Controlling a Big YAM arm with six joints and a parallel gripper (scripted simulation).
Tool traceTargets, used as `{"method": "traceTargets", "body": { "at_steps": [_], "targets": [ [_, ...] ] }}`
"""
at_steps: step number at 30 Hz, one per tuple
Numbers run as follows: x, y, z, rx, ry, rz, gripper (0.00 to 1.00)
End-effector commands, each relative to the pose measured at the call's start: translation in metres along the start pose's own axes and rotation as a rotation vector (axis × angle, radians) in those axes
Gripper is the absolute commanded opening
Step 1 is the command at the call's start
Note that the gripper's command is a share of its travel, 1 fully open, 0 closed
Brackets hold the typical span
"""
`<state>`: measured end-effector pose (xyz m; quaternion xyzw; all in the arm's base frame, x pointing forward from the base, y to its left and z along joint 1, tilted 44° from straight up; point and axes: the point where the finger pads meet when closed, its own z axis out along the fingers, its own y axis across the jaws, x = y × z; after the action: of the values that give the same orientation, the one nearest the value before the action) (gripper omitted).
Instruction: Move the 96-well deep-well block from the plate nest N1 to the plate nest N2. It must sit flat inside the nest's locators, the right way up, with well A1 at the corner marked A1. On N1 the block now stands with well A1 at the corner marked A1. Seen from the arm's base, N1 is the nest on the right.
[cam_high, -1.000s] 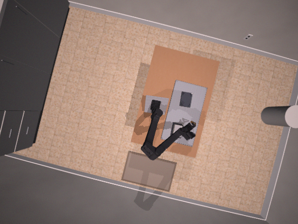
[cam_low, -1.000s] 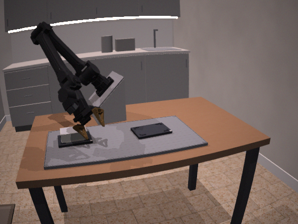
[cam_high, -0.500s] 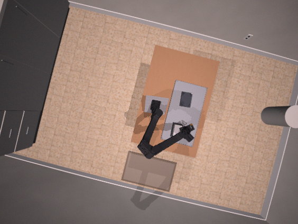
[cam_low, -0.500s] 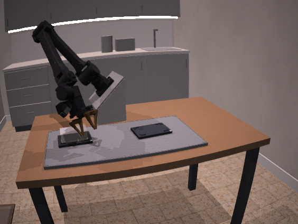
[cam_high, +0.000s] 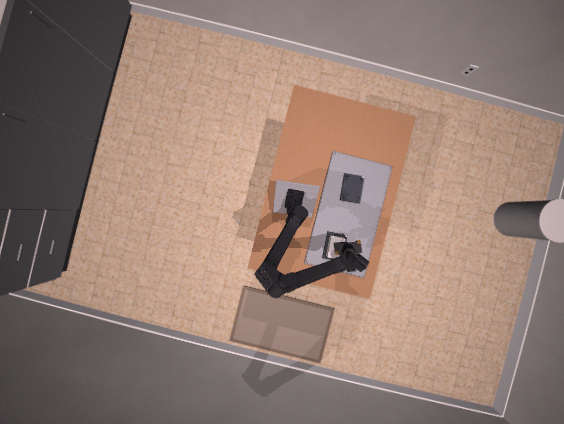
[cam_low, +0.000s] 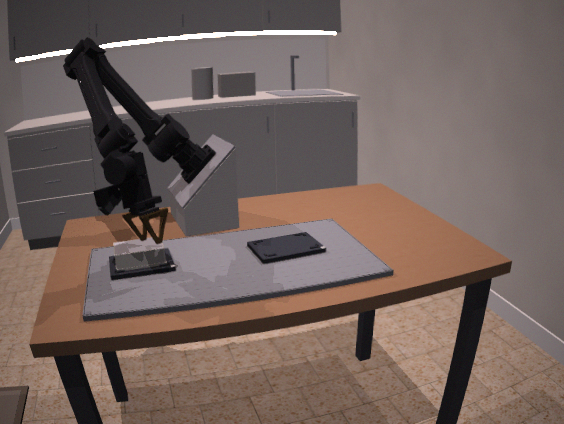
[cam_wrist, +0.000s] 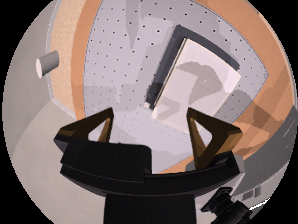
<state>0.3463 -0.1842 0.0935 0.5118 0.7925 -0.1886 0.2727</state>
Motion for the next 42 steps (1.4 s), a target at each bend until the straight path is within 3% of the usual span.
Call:
{"method": "traceTargets", "body": {
  "at_steps": [1,3,4,5,12,13,15,16,27,29,42],
  "targets": [
    [-0.015,0.009,-0.024,0.002,-0.030,0.155,1.00],
    [-0.015,0.009,-0.024,0.002,-0.030,0.155,1.00],
    [-0.005,-0.003,-0.022,0.040,-0.023,0.166,1.00],
    [-0.018,0.000,-0.029,0.045,-0.045,0.204,1.00],
    [-0.029,-0.027,-0.049,0.176,-0.114,0.358,1.00],
    [-0.015,-0.043,-0.044,0.206,-0.098,0.339,1.00],
    [-0.015,-0.044,-0.044,0.208,-0.096,0.343,1.00],
    [-0.026,-0.037,-0.048,0.191,-0.106,0.357,1.00],
    [-0.023,-0.038,-0.043,0.200,-0.101,0.346,1.00],
    [-0.015,-0.047,-0.030,0.224,-0.092,0.355,1.00],
    [-0.019,-0.049,-0.013,0.219,-0.092,0.337,1.00]
  ]
}}
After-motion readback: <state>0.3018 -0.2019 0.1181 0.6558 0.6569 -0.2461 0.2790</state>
